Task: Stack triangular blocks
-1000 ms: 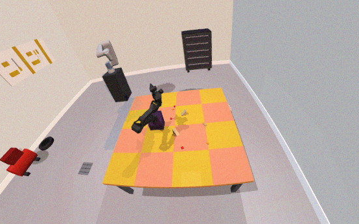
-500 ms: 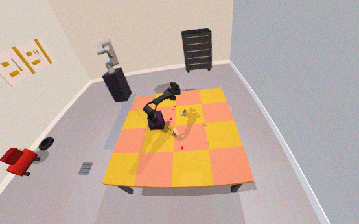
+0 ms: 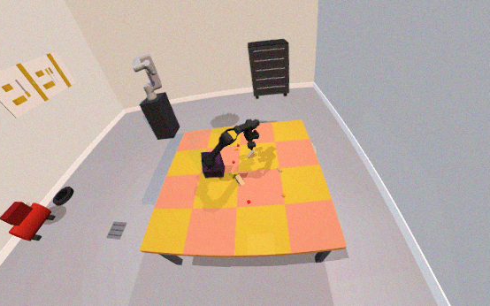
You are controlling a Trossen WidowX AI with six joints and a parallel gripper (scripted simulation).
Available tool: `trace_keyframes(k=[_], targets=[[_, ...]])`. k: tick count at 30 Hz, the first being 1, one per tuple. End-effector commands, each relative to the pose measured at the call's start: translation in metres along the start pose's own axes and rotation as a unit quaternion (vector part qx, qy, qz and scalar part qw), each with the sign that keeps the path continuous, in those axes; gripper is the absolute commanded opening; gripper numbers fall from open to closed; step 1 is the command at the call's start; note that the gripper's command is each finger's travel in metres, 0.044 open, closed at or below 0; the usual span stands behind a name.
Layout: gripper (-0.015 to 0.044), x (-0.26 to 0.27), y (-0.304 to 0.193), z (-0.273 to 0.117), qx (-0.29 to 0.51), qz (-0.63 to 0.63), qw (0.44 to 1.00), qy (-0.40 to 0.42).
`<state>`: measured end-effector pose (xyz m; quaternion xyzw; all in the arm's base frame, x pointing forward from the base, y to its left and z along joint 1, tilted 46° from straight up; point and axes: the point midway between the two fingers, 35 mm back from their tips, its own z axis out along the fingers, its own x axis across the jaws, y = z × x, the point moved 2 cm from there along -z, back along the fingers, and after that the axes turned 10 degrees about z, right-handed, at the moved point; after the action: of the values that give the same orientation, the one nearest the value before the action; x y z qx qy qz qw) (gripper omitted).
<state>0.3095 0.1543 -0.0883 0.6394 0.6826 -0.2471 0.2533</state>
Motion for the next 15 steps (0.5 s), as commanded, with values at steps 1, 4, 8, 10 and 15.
trace_keyframes(k=[1, 4, 8, 10, 15], targets=[[0.0440, -0.004, 0.004, 0.004, -0.001, -0.029, 0.999, -0.032], [0.0440, -0.004, 0.004, 0.004, -0.001, -0.029, 0.999, -0.032], [0.0440, -0.004, 0.004, 0.008, -0.001, -0.029, 0.999, -0.032], [0.0440, -0.003, 0.005, 0.011, -0.001, -0.029, 0.999, -0.032], [0.0440, -0.002, 0.005, 0.020, -0.001, -0.029, 0.999, -0.031]])
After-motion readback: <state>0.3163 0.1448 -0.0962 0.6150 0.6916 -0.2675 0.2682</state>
